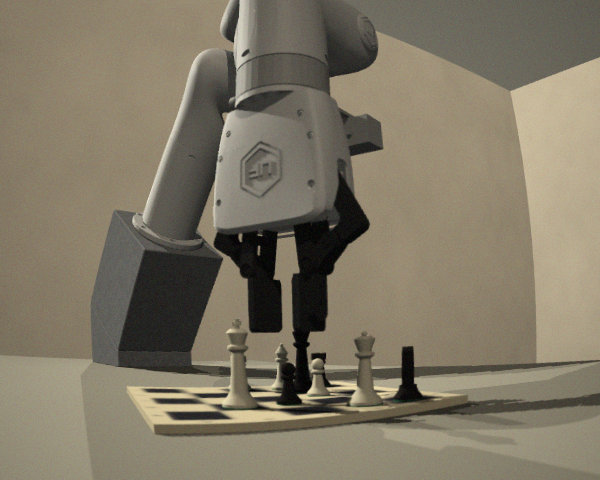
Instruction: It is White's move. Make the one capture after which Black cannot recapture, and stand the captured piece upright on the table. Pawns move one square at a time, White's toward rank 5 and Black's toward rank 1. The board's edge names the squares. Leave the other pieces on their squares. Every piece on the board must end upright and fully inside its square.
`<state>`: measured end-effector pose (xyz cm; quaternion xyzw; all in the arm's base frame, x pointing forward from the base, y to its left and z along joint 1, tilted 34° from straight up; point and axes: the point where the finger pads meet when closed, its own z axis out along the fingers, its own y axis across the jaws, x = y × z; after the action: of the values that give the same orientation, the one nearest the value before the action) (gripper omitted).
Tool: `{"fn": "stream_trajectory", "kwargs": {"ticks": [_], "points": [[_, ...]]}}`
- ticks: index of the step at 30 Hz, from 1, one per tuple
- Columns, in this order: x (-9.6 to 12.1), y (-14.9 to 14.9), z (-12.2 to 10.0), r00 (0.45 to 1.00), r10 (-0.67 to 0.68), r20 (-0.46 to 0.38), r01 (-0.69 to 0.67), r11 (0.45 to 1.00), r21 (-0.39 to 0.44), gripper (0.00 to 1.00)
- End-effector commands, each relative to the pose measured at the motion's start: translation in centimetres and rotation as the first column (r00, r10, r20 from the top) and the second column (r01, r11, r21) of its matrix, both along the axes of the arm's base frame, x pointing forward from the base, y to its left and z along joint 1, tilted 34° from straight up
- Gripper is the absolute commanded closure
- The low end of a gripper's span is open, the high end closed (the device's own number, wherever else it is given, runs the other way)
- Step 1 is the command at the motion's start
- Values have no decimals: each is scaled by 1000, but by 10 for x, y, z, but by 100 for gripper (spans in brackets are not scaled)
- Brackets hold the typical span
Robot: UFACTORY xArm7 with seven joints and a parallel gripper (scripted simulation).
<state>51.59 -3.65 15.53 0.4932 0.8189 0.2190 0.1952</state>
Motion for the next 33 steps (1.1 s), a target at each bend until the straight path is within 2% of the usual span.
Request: {"fn": "stream_trajectory", "kwargs": {"ticks": [1, 33], "points": [[5, 0, -4, 1000, -1, 5, 1, 1000, 0, 65], [10, 2, -13, 1000, -1, 5, 1, 1000, 0, 65]]}}
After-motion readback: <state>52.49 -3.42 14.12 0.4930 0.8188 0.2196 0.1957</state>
